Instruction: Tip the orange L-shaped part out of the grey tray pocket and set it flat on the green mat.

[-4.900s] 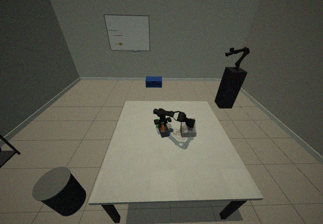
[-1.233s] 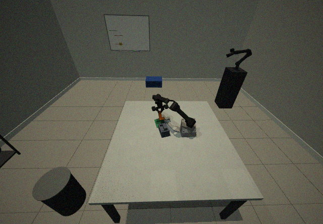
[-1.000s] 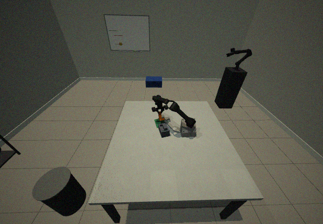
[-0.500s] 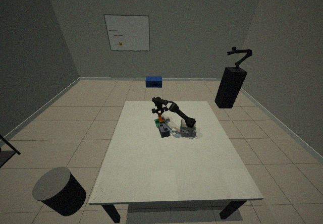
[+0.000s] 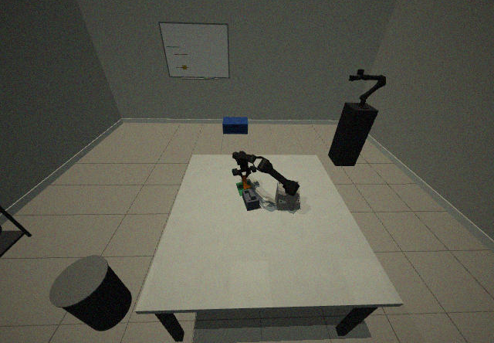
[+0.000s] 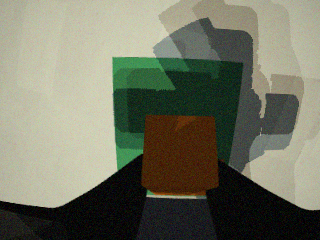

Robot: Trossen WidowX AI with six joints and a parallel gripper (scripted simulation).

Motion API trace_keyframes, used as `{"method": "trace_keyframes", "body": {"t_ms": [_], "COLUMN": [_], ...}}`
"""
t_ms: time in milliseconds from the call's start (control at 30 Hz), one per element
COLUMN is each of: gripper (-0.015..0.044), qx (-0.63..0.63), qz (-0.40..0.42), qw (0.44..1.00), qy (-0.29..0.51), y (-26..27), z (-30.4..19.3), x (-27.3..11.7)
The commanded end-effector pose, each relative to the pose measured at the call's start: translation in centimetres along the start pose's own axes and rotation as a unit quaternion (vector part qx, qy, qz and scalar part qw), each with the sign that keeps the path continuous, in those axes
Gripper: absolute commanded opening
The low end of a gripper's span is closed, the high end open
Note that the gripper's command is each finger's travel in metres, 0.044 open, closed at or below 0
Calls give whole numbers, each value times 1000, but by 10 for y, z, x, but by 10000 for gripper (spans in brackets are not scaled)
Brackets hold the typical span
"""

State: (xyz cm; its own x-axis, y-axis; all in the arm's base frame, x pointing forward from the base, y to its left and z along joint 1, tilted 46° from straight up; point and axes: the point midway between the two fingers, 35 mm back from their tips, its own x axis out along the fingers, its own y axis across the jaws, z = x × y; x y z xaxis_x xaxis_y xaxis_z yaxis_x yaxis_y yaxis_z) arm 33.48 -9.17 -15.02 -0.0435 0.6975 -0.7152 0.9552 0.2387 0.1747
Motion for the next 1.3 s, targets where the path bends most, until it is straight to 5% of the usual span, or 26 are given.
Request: {"method": "trace_keyframes", "body": {"t_ms": [0,867,1267], "gripper": [0,0,315], "qx": [7,3,4], "qz": [0,-2,-2], "qw": [1000,1000,1000], "qy": [6,4,4], "y": [-3,-3,-2], "z": [-1,-1,0], "x": [9,12,-3]}}
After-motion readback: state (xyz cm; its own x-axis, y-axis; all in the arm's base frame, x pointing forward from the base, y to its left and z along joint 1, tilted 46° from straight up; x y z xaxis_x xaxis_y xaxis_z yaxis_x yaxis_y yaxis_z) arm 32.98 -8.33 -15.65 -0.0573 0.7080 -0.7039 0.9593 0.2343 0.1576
